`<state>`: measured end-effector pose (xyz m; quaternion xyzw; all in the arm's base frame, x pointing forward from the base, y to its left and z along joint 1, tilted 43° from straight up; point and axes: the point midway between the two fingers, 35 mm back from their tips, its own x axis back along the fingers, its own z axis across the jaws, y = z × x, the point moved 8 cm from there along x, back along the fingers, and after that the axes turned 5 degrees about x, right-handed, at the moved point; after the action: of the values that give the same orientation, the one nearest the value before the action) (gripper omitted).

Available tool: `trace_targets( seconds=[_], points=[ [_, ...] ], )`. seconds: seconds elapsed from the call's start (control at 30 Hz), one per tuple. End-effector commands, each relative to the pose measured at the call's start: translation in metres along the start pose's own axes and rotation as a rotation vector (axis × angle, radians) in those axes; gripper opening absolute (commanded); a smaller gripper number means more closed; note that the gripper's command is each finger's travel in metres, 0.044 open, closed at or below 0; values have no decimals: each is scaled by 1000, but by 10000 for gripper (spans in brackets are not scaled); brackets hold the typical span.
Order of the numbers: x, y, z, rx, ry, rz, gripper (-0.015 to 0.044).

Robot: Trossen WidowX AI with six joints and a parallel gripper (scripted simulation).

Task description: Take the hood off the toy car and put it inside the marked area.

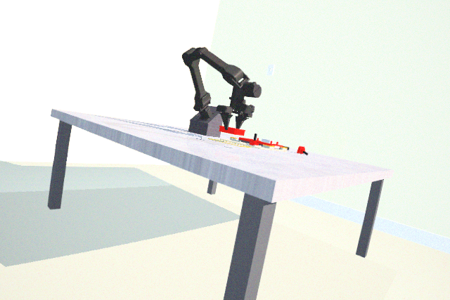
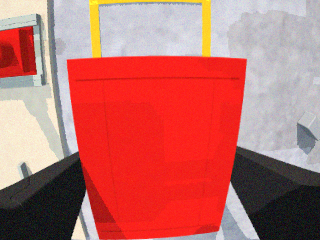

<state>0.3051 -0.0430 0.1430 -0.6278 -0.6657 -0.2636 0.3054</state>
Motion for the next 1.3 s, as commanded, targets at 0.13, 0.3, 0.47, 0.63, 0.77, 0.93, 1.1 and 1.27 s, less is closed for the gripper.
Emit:
trace_targets(
  seconds=[0.13,0.3,0.47,0.63,0.77,0.93,1.1,1.27],
  points=[
    [-5,-1,0,5,-5,1,0],
    [-9,-1,0,5,-6,1,0],
    [-12,-1,0,5,-6,1,0],
    [-15,-2,0,5,-7,1,0],
    [-18,-2,0,5,-7,1,0],
    [-21,-2,0,5,-8,1,0],
    [-23,-3,0,5,-9,1,0],
    [-25,-3,0,5,-9,1,0]
  ],
)
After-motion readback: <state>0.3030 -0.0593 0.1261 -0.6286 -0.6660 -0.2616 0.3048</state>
